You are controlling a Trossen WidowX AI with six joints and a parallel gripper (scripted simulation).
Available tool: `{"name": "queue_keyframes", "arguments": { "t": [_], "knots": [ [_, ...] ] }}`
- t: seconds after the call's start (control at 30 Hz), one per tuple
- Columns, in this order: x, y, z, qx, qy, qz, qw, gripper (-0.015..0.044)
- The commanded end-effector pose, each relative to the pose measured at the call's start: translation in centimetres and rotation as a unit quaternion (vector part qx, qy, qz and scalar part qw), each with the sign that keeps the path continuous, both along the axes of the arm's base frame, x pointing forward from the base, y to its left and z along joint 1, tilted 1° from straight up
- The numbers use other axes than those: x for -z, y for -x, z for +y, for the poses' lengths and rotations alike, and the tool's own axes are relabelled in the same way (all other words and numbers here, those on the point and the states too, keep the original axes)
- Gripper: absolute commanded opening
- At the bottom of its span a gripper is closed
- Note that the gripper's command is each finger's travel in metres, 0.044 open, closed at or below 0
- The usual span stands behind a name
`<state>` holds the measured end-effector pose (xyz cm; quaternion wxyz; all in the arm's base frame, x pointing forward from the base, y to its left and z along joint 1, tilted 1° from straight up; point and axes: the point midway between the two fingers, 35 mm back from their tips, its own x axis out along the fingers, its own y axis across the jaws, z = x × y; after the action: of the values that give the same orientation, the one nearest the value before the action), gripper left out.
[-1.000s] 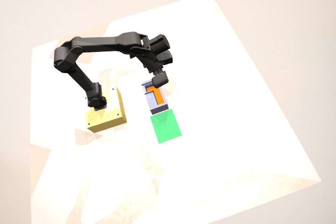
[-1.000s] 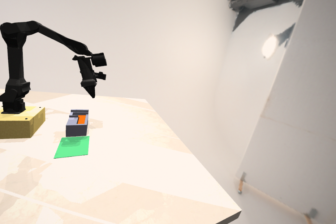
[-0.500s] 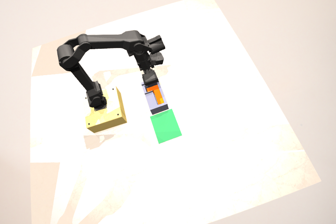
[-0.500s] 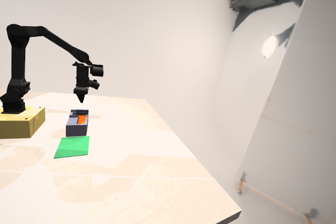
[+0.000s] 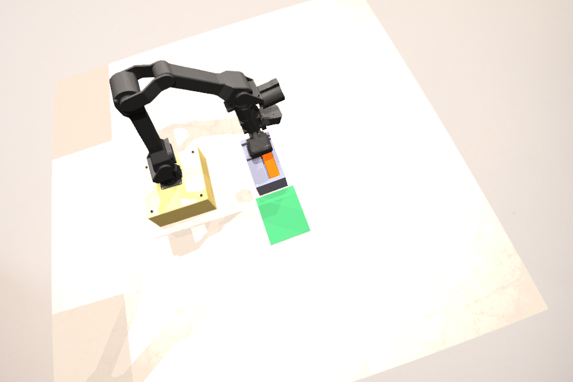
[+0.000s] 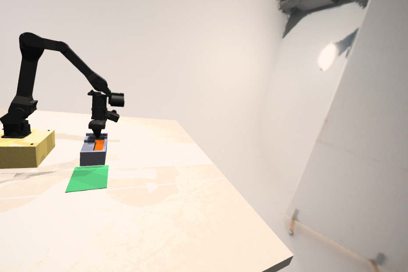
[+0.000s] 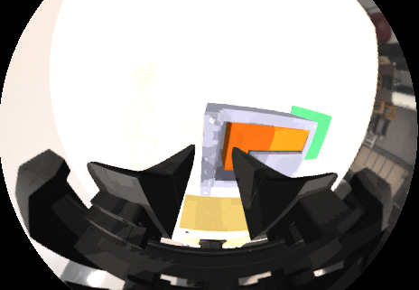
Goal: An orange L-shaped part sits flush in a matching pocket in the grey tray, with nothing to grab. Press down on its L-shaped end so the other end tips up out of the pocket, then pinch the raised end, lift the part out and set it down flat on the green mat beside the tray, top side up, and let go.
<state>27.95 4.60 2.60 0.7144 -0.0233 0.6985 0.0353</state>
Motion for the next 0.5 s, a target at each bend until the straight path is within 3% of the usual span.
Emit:
{"name": "queue_keyframes", "arguments": {
  "t": [0.0, 0.47],
  "knots": [
    [0.7, 0.1, 0.1, 0.002, -0.003, 0.003, 1.0, 0.018],
    [3.0, 0.1, 0.2, 0.002, -0.003, 0.003, 1.0, 0.018]
  ]
}}
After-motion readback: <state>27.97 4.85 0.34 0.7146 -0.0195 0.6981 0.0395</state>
